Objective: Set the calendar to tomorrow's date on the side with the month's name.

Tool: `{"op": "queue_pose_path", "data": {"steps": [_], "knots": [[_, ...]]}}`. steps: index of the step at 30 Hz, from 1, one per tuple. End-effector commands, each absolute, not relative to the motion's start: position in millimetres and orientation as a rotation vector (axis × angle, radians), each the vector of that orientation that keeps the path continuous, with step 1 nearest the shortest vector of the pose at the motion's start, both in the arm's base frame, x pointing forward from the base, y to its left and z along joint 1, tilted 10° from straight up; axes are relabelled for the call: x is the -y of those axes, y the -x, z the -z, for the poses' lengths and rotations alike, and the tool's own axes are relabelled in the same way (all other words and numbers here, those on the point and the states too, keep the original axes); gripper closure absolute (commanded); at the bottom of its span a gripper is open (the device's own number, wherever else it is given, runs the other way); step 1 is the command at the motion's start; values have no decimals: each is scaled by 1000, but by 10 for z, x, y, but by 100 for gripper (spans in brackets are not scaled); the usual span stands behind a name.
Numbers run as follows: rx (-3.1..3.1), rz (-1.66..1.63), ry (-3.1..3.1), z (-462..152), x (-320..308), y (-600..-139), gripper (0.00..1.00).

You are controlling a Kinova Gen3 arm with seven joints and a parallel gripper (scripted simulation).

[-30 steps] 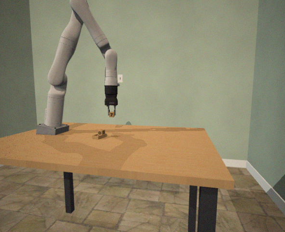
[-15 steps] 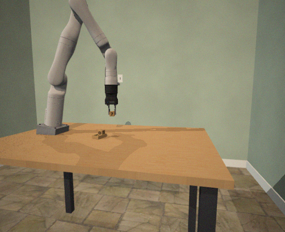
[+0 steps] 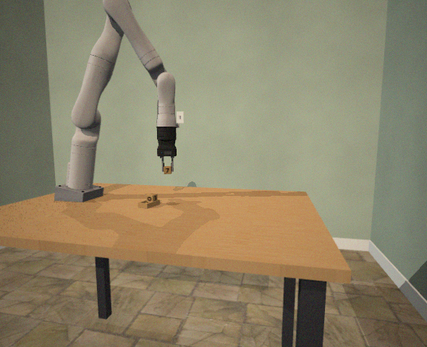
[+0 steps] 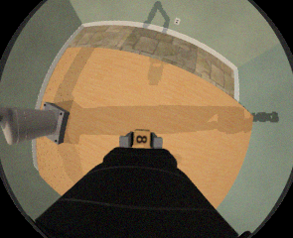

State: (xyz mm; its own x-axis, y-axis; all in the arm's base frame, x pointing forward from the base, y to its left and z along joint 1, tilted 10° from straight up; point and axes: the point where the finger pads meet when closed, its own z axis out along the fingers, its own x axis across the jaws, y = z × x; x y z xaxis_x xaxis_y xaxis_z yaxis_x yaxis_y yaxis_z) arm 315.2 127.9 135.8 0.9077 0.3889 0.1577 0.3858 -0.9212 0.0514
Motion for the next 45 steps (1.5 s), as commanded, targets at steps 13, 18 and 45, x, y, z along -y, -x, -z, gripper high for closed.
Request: {"op": "queue_pose_path", "data": {"steps": [13,18,45], "knots": [[-759,-257,-3011,-1361,-1220,-3140,43],[-834,-255,-2987,-1359,-1190,-3130,43],[-1530,-229,-2659,-1353,-865,-3052,43]]}}
